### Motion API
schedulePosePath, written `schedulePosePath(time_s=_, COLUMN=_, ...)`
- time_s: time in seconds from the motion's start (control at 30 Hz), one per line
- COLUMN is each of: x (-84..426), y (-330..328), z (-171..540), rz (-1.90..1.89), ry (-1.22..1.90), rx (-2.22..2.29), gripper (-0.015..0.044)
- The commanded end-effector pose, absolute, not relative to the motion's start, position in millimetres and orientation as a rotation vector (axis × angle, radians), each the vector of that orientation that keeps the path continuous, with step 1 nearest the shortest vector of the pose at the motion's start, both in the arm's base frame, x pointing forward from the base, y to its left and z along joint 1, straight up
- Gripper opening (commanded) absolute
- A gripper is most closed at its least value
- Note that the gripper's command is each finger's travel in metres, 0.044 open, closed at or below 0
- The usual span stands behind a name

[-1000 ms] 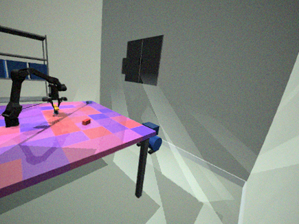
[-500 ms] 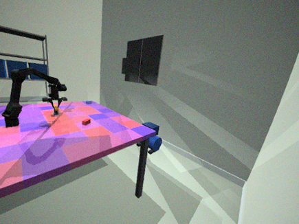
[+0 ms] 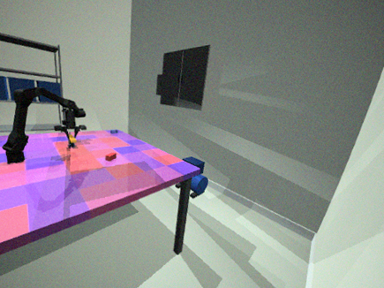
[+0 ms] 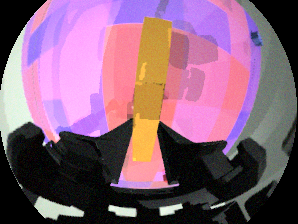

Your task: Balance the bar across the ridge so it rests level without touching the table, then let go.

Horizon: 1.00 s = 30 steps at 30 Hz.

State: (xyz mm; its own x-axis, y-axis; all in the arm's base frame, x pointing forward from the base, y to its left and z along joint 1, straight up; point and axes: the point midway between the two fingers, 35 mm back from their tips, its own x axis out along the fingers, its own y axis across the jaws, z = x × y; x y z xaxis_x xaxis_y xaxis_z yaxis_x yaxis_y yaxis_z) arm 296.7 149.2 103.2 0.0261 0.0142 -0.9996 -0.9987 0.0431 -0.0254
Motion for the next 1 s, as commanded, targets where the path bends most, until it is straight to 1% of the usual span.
schedulePosePath(time_s=0.0, x=297.1, y=149.3, z=102.9, rz=1.163, ry=1.198, rx=-1.179, gripper=0.0000)
schedulePosePath(time_s=0.97, x=296.7, y=149.1, z=100.4, rz=1.163, ry=1.198, rx=-1.179, gripper=0.0000)
